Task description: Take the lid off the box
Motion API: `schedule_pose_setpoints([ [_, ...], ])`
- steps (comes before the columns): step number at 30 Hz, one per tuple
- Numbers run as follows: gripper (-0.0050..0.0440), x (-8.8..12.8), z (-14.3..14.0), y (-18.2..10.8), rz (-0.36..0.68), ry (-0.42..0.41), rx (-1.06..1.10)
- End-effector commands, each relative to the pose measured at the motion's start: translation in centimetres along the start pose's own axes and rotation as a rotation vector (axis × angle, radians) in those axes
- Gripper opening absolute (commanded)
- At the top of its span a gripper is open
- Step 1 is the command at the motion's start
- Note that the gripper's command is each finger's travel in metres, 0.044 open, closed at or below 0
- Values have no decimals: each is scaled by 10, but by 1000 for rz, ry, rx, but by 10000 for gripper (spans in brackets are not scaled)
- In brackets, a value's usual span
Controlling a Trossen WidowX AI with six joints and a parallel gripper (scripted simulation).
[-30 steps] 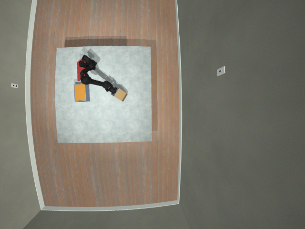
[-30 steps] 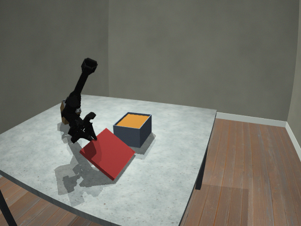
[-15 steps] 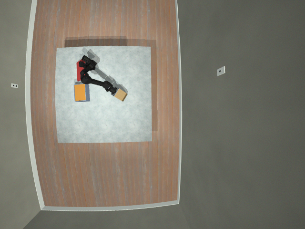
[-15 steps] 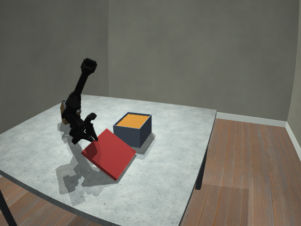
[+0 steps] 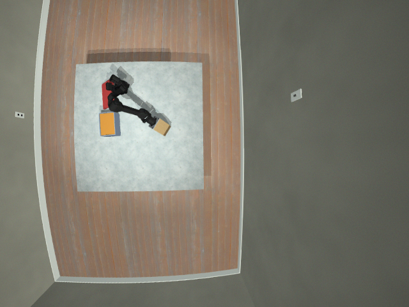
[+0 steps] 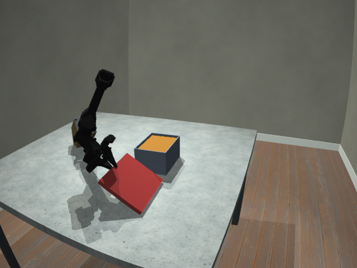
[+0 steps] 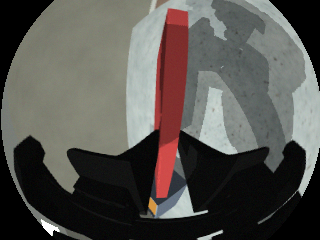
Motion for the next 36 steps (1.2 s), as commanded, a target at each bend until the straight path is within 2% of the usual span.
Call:
schedule_pose_setpoints([
  [1, -50, -6, -21, 5, -20, -31, -44],
  [36, -50, -23, -43, 10, -20, -31, -44],
])
Point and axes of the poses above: the point midway between the two fingers, 35 mm back from their tips, its own x axis back along the fingers, its own z axis across the jaws, y = z × x, the point moved 8 cm from there along x, back along the fingers, and after that the axes turned 15 degrees about -x, right-handed, at the moved point
